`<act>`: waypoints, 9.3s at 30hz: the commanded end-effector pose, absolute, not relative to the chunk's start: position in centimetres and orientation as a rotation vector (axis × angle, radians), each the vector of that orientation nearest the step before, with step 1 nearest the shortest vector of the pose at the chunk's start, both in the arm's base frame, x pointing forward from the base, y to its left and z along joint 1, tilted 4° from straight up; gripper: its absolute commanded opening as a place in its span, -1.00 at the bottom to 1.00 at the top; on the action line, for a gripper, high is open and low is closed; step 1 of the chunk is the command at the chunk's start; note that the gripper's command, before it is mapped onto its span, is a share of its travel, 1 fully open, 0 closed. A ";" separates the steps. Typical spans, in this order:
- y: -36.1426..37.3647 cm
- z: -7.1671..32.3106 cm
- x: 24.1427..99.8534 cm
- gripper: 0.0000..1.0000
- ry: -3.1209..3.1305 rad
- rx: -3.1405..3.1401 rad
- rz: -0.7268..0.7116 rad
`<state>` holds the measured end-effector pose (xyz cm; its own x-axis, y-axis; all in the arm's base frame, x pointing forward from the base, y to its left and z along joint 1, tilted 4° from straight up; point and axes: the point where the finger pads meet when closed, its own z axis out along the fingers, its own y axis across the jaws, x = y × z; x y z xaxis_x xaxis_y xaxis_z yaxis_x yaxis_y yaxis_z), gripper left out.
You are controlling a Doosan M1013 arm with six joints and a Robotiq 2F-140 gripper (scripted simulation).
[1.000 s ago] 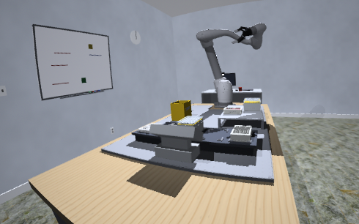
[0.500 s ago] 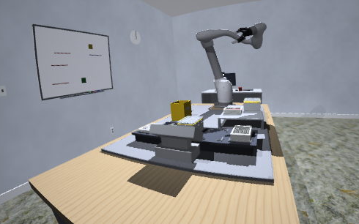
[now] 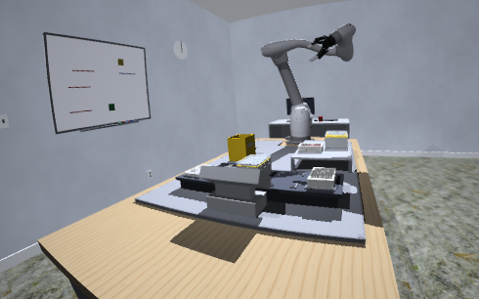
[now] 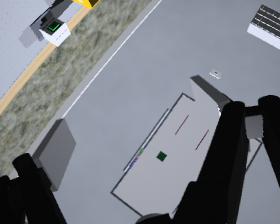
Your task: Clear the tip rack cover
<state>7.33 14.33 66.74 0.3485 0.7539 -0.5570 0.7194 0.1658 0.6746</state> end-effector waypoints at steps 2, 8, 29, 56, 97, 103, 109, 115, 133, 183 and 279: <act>13.6 66.1 9.2 0.54 1.328 1.648 0.017; 13.7 64.9 11.9 0.54 1.281 1.777 0.023; 14.1 60.9 20.5 0.54 1.099 2.177 0.041; 14.5 56.0 30.9 0.54 0.804 2.638 0.065; 15.2 48.3 47.7 0.54 0.303 3.153 0.097; 15.3 47.4 49.5 0.54 0.303 3.153 0.097; 15.4 46.2 52.2 0.54 0.303 3.153 0.097; 15.5 44.9 55.0 0.54 0.303 3.153 0.097; 15.8 41.8 61.8 0.54 0.303 3.153 0.097; 16.6 33.7 79.3 0.54 0.303 3.153 0.097; 16.6 31.9 79.4 0.54 0.271 3.156 0.097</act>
